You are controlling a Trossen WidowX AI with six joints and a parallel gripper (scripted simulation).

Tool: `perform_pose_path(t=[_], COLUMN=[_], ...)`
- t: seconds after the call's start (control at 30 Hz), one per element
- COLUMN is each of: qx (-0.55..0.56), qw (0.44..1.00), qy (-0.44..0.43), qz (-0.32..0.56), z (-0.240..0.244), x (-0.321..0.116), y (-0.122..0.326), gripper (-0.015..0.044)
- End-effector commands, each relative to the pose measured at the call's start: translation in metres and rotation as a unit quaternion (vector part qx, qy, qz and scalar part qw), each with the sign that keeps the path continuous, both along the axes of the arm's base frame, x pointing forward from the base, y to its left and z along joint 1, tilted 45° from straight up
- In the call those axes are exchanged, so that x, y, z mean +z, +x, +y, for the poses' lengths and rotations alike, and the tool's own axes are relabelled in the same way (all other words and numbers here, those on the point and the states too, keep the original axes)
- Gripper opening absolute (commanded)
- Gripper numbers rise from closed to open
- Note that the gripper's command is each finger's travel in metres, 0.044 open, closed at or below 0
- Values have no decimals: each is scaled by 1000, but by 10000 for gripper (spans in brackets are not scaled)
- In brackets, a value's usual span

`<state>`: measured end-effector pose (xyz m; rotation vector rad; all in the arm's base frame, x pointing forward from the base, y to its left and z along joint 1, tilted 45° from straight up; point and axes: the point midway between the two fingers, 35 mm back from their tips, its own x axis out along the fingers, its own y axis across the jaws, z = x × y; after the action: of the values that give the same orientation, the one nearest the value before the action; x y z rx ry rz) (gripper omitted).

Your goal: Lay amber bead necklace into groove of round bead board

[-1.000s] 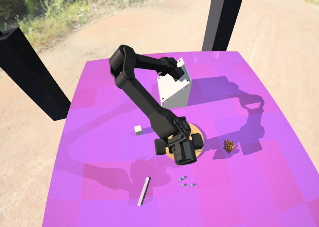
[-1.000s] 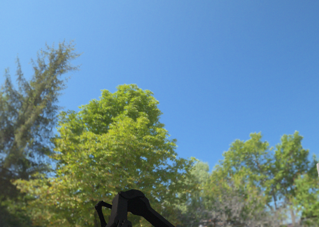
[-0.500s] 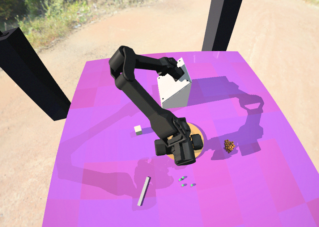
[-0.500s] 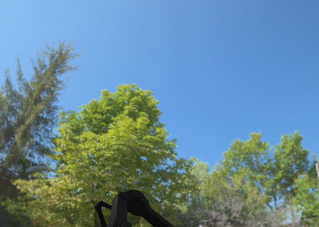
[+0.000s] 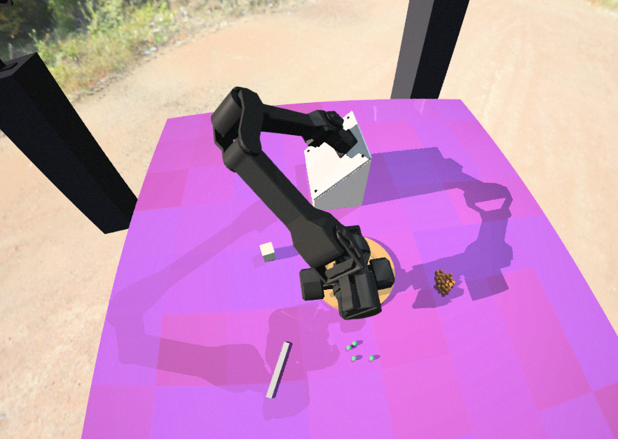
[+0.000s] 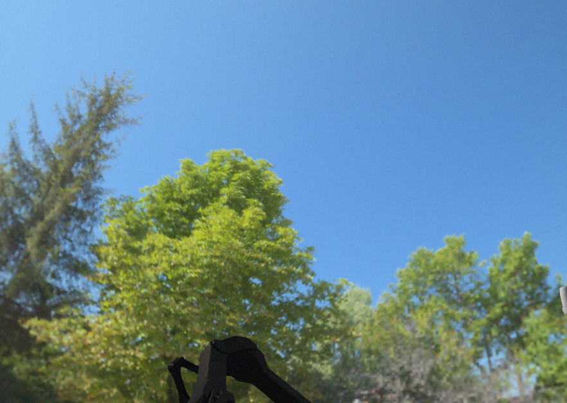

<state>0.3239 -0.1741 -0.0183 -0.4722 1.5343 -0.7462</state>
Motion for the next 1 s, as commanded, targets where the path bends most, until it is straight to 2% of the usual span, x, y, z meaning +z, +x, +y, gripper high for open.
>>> perform_pose_path(t=[0.0, 0.4, 0.5, 0.7, 0.8, 0.97], qx=[-2, -2, -39, -194, -210, -210], qw=[1000, 1000, 999, 963, 956, 956], qy=[-2, -2, -8, -32, -35, -35], qz=[0, 0, -36, -186, -202, -202], z=[0, 0, 5, 26, 28, 27], x=[1, 1, 4, 17, 19, 18], y=[0, 0, -1, -5, -6, -6], gripper=[440, 440, 361, 204, 125, 120])
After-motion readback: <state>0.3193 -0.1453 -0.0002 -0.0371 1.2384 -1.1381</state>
